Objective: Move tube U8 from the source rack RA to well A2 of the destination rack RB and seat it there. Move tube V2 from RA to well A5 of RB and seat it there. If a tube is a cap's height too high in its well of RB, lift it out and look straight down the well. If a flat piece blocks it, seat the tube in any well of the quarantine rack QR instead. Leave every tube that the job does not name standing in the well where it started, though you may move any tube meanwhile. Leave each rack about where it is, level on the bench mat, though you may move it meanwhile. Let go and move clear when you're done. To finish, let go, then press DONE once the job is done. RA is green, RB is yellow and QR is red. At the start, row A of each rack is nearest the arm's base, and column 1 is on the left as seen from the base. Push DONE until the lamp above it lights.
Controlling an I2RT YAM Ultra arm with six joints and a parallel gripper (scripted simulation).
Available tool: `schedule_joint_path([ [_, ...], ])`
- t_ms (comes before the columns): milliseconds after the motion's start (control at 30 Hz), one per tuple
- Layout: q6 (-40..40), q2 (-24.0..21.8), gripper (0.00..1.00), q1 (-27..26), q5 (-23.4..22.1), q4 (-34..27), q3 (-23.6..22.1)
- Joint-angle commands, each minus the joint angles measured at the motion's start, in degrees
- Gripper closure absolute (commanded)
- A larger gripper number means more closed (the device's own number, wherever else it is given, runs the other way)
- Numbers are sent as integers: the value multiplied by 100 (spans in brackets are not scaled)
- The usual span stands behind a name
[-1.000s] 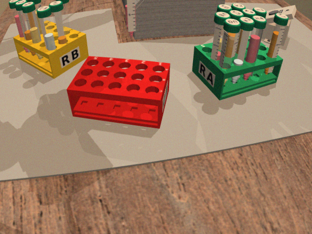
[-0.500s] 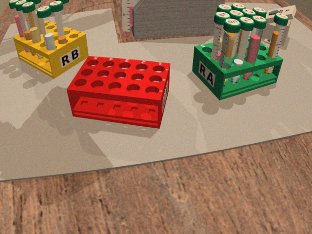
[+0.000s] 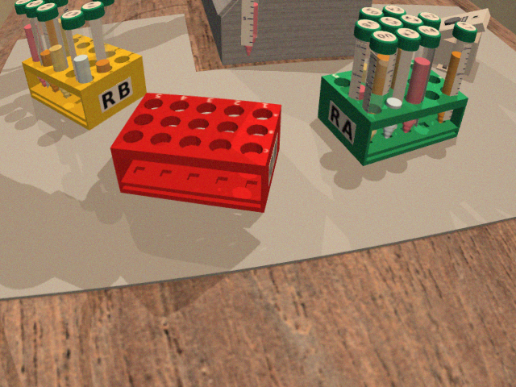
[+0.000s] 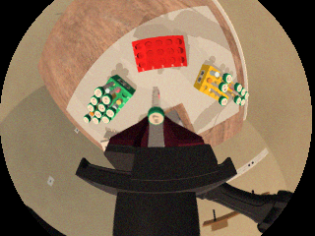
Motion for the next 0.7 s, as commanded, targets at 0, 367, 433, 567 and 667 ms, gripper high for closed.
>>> schedule_joint_path([
  [0,345,175,100,259,-113,114,-150],
  [367,826,589,100,659,-287,251,-187],
  [433,923,677,100,742,-325,281,-192],
  [567,1116,870,100,914,-409,346,-110],
  [667,1257,1023,100,1046,-479,397,47],
])
